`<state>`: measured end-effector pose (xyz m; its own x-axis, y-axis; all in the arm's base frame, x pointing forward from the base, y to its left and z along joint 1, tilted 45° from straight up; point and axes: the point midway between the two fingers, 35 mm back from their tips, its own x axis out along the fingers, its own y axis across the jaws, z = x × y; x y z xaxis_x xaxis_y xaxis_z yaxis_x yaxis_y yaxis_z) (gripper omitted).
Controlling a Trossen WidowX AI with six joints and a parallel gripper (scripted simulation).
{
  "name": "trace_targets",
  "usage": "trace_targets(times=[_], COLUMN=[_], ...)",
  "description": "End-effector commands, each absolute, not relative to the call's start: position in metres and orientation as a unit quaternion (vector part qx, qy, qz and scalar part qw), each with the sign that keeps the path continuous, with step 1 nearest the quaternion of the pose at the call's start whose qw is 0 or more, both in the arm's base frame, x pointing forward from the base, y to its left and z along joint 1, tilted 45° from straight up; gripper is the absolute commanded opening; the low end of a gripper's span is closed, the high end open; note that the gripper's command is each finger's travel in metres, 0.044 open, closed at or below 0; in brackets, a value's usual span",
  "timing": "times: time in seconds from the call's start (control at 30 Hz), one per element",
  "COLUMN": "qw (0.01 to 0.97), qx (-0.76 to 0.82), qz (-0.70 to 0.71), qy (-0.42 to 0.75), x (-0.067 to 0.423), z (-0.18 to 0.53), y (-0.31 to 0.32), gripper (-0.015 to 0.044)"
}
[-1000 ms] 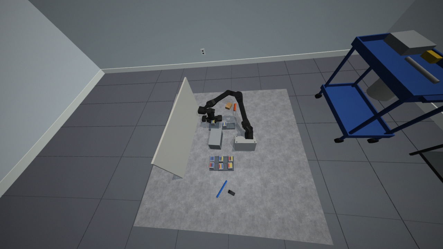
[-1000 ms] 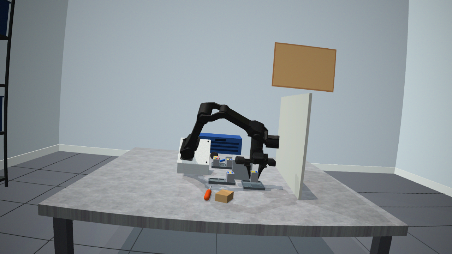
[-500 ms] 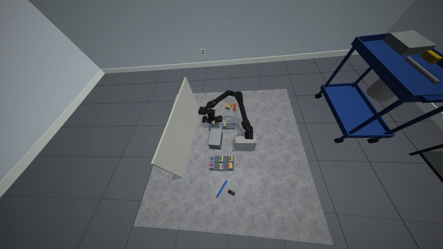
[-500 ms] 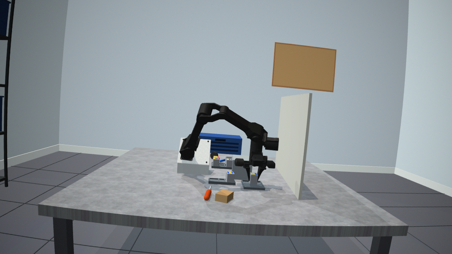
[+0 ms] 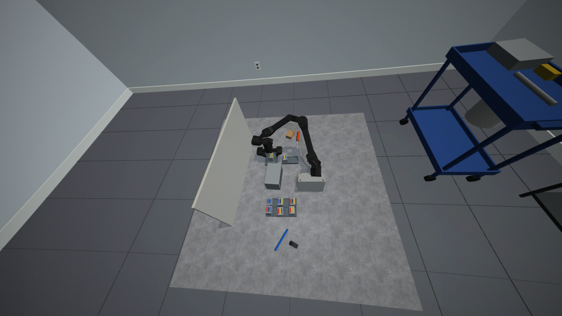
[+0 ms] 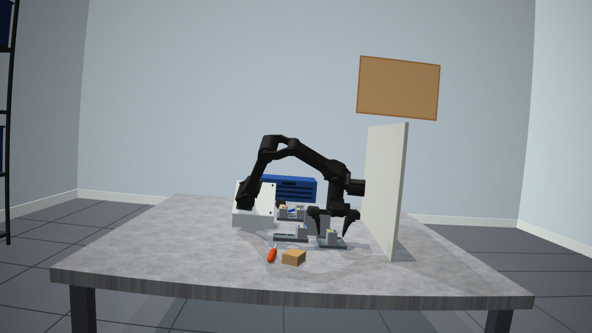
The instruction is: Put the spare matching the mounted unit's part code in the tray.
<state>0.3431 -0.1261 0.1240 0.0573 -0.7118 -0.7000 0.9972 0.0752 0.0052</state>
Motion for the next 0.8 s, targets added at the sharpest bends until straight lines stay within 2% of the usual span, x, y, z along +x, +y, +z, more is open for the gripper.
trace_targets(times=[0.0,0.17,0.77], qw=[0.683,0.684,0.690], qx=[0.264,0.262,0.264], qz=[-0.623,-0.623,-0.615], qy=[0.274,0.275,0.276], x=[0.347,0.338,0.341], z=[0.146,0.193,0.191], y=[-0.101,-0.054,-0.052], gripper=[0.0440,0.0440,0.0440])
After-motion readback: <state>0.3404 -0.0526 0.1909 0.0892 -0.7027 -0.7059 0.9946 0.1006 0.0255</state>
